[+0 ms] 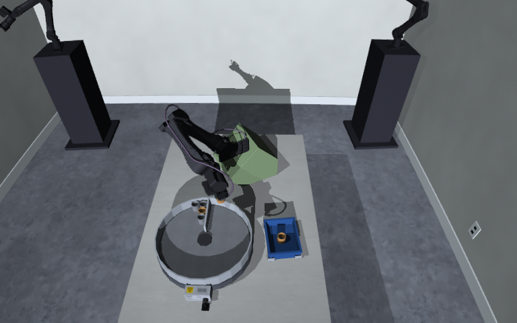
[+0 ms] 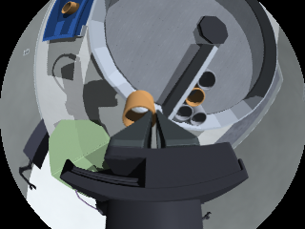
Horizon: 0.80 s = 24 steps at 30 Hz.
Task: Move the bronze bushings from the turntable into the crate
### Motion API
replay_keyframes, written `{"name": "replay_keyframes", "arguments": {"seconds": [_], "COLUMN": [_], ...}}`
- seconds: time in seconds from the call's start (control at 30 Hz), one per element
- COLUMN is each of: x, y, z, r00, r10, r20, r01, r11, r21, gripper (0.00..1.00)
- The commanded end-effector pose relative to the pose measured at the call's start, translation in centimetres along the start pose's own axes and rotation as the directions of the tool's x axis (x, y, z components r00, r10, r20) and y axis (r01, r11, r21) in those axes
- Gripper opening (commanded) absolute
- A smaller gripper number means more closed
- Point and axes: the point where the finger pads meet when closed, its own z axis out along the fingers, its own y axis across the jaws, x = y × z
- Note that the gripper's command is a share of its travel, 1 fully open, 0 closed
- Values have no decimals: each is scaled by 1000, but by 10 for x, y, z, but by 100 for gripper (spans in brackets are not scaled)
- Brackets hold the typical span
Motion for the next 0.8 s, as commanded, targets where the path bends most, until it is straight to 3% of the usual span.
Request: {"name": "replay_keyframes", "arguments": {"seconds": [0.0, 0.13, 0.23, 0.7, 0.77], "x": [-29, -50, -53, -128, -128], "y": [12, 36, 42, 130, 130], "z": [-12, -13, -13, -16, -16], "r00": [997, 997, 998, 998, 998], "r10": [60, 60, 52, 52, 52], "r20": [46, 46, 38, 38, 38], "r01": [-61, -60, -52, -51, -51], "r11": [998, 998, 999, 999, 999], "r21": [8, 5, 5, -6, -6], "gripper": [0, 0, 0, 0, 0]}}
